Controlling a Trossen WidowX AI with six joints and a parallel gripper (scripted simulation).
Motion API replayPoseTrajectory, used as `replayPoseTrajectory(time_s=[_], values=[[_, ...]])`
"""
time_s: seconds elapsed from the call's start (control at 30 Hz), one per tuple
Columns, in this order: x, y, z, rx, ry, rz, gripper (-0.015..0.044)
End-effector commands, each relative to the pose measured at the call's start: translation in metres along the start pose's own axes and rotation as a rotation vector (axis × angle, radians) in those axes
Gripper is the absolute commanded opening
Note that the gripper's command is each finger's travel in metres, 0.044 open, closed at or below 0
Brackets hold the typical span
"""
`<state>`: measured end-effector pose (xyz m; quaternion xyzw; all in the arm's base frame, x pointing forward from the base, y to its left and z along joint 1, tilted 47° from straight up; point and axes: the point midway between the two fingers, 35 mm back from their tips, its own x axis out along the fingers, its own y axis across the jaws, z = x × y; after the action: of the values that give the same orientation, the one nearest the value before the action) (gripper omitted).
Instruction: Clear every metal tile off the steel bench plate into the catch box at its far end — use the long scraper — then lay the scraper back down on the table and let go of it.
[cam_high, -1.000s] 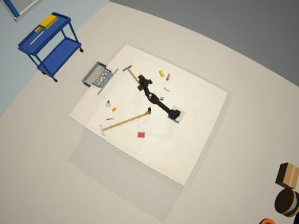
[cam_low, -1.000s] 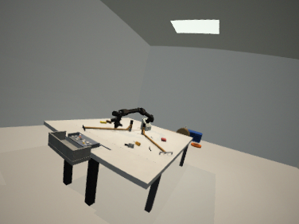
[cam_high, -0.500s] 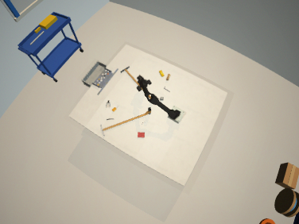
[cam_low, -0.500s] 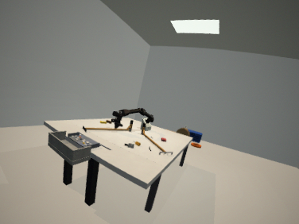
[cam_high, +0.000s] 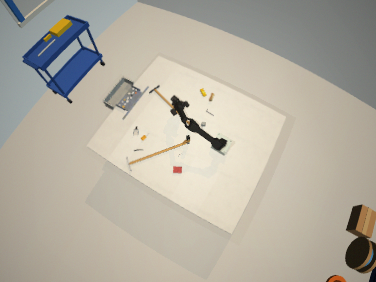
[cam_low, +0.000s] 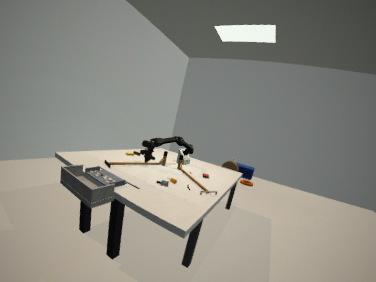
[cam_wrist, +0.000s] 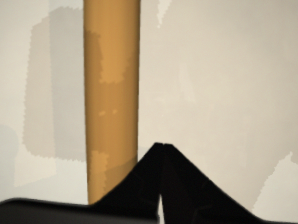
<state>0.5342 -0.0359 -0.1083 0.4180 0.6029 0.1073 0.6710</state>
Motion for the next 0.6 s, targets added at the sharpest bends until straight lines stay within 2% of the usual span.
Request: replayPoseTrajectory(time_s=[0.0, 0.57], values=[[0.000, 0.015, 0.002, -0.017, -0.004, 0.007, 0.0000], [0.001, 0.032, 0.002, -0.017, -0.003, 0.009, 0.0000]])
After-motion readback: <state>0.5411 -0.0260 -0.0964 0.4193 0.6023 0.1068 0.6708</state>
